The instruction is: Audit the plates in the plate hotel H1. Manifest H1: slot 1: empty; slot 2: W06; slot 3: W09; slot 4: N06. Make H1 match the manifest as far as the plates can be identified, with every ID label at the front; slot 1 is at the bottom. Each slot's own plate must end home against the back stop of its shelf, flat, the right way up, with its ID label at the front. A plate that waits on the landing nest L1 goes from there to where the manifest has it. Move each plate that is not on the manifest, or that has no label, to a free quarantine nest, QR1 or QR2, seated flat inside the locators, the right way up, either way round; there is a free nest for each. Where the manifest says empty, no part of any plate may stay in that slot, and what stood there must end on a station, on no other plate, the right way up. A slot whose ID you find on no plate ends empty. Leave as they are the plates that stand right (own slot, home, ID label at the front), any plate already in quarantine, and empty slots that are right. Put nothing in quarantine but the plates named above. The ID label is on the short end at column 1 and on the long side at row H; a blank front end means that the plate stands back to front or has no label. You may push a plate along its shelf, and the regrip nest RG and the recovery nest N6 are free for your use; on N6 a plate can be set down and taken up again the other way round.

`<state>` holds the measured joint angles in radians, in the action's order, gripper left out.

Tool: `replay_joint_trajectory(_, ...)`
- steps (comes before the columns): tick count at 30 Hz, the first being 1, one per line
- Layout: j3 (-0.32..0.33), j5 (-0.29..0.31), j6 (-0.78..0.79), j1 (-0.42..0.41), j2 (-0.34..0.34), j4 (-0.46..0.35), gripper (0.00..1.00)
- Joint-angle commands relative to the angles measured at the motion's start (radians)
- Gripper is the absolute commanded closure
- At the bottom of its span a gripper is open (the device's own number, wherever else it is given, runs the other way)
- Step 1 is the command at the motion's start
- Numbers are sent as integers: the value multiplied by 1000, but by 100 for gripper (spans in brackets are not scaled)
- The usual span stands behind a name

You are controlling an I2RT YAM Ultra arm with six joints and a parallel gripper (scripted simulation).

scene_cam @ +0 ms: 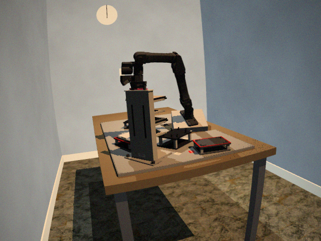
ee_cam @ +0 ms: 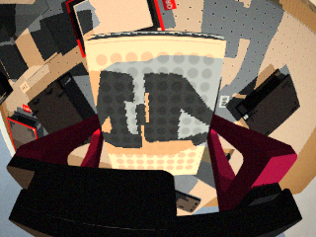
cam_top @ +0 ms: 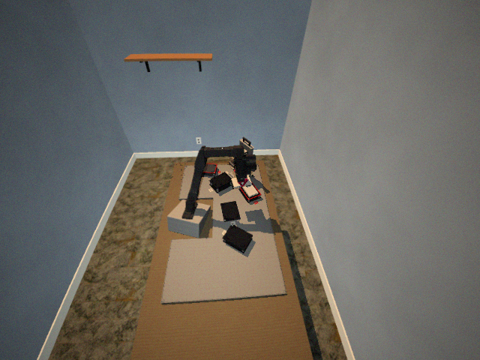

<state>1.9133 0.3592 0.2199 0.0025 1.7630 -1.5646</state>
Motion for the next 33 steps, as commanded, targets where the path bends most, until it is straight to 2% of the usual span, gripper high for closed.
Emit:
replay_joint_trajectory(1, -18, -4, 36, 16, -36, -6, 14)
replay_joint_trajectory(5, -27, -8, 61, 52, -56, -6, 14)
replay_joint_trajectory(29, -36, -40, -165, 274, -136, -6, 14)
replay_joint_trajectory(33, -43, -43, -140, 294, -147, -6, 14)
